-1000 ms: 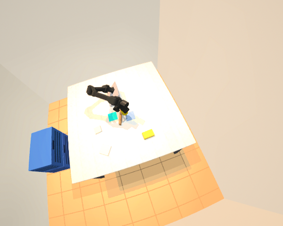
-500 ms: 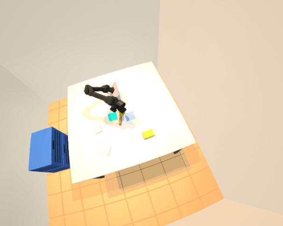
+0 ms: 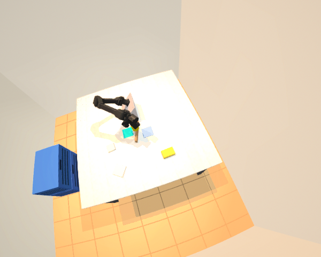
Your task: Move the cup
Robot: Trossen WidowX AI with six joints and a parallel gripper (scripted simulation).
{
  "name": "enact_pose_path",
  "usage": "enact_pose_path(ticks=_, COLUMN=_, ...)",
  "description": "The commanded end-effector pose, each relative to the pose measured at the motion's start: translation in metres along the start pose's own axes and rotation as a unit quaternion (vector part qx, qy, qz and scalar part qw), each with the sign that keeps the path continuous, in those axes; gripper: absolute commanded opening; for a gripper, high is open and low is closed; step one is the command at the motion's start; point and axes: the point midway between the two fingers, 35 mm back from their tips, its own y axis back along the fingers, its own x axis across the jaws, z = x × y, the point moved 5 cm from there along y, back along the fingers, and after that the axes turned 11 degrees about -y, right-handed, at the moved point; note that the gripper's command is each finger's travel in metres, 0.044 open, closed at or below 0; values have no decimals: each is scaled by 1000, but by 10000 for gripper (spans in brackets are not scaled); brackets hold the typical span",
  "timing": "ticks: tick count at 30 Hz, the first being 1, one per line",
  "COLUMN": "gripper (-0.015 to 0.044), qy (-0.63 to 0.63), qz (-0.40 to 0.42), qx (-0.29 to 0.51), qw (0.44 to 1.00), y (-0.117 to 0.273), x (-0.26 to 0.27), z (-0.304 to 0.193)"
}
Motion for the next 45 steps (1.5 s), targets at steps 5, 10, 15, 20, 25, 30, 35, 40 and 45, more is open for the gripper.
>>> enact_pose_path(ticks=5, gripper=0, qy=3, qz=0, qx=-3, qw=1000, y=0, x=-9, z=13)
enact_pose_path(ticks=10, gripper=0, qy=3, qz=-1, qx=-3, qw=1000, y=1, x=-15, z=20)
enact_pose_path(ticks=15, gripper=0, qy=3, qz=-1, qx=-4, qw=1000, y=1, x=-20, z=28)
enact_pose_path(ticks=20, gripper=0, qy=3, qz=-1, qx=-4, qw=1000, y=1, x=-26, z=36)
enact_pose_path(ticks=25, gripper=0, qy=3, qz=-1, qx=-4, qw=1000, y=2, x=-32, z=43)
enact_pose_path(ticks=30, gripper=0, qy=3, qz=-1, qx=-4, qw=1000, y=2, x=-37, z=51)
enact_pose_path(ticks=35, gripper=0, qy=3, qz=-1, qx=-4, qw=1000, y=2, x=-43, z=59)
enact_pose_path(ticks=40, gripper=0, qy=3, qz=-1, qx=-4, qw=1000, y=2, x=-50, z=67)
enact_pose_path(ticks=45, gripper=0, qy=3, qz=-2, qx=-5, qw=1000, y=2, x=-56, z=75)
